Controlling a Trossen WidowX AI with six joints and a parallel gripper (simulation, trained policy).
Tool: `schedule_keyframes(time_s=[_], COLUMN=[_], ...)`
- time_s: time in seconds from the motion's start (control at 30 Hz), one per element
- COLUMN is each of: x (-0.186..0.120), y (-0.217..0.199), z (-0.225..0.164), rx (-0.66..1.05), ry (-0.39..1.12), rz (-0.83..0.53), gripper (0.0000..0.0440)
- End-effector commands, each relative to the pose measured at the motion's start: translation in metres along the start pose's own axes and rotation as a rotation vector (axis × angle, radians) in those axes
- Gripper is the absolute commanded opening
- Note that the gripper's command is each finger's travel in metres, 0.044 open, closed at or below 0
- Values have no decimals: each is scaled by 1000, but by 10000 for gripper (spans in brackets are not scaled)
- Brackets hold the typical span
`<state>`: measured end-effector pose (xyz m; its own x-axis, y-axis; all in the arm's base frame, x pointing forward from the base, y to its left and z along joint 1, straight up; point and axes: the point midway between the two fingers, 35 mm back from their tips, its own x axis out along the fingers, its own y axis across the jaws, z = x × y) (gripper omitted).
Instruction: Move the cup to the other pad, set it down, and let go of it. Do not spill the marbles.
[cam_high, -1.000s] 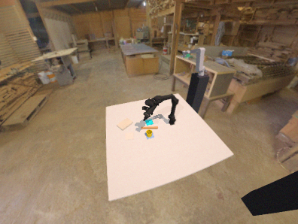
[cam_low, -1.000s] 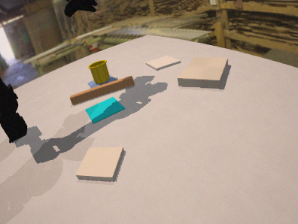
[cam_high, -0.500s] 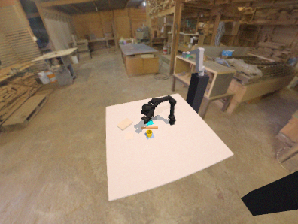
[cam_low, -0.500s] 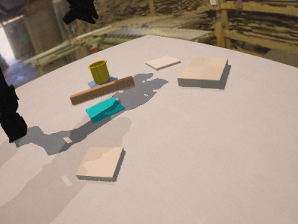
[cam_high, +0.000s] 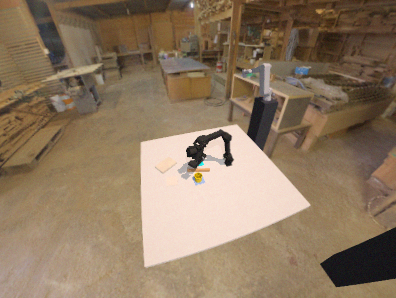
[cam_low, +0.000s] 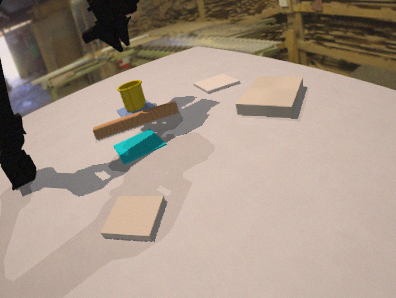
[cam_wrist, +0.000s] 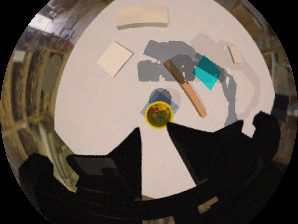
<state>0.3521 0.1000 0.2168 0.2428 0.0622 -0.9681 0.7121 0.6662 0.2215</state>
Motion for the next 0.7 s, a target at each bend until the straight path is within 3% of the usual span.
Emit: schedule_keyframes(time_s=[0.0, 0.67], x=[8, 63], y=[-5, -34], z=[-2, -16], rx=[10, 63], ry=[14, 67], rz=[-52, -293], gripper=[168, 191])
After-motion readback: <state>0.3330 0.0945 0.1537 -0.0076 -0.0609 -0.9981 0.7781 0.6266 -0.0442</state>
